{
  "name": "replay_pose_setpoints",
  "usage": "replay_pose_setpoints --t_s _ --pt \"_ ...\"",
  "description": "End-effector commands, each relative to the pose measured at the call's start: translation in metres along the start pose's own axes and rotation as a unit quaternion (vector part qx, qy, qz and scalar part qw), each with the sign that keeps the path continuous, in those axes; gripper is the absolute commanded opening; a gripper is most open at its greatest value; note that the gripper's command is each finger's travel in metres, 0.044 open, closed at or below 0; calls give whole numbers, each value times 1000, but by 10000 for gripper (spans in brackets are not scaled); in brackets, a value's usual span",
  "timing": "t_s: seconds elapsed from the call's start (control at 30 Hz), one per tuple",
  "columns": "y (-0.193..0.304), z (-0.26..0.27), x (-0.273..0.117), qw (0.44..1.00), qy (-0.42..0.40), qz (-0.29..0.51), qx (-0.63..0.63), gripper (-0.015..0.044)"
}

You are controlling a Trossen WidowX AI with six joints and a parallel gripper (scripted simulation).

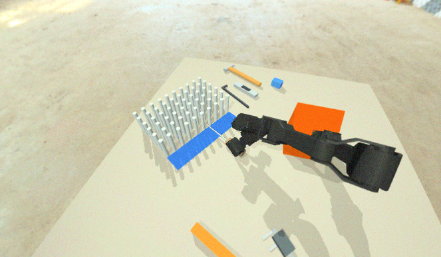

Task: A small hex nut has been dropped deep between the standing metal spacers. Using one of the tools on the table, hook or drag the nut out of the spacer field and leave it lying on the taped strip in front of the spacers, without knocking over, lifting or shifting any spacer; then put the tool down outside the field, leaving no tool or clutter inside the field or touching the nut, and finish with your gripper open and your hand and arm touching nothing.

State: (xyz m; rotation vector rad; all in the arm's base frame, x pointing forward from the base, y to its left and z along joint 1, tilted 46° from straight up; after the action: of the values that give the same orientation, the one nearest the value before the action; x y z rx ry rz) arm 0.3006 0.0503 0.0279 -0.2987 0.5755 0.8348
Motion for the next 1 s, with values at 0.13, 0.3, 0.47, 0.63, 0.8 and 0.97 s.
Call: replay_pose_setpoints --t_s 0.13,0.3,0.47,0.63,0.8,0.97 --pt "6 1 -3 1000 0 0 3 0" --pt "8 1 -4 1000 0 0 3 0" --pt "10 1 -5 1000 0 0 3 0" --pt "13 2 -7 1000 0 0 3 0" --pt "15 2 -8 1000 0 0 3 0" --pt "17 3 -9 1000 0 0 3 0"
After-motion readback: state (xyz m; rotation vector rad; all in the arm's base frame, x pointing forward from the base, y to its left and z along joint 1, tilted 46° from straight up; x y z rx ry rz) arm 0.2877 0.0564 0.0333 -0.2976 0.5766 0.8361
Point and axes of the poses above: the point midway between the two fingers, 35 mm back from their tips, its own x axis out along the fingers, its own z axis across the jaws, y = z × x, the point moved 2 cm from there along -x, back along the fingers, and after that the axes turned 10 degrees about -x, right-handed, at the moved point
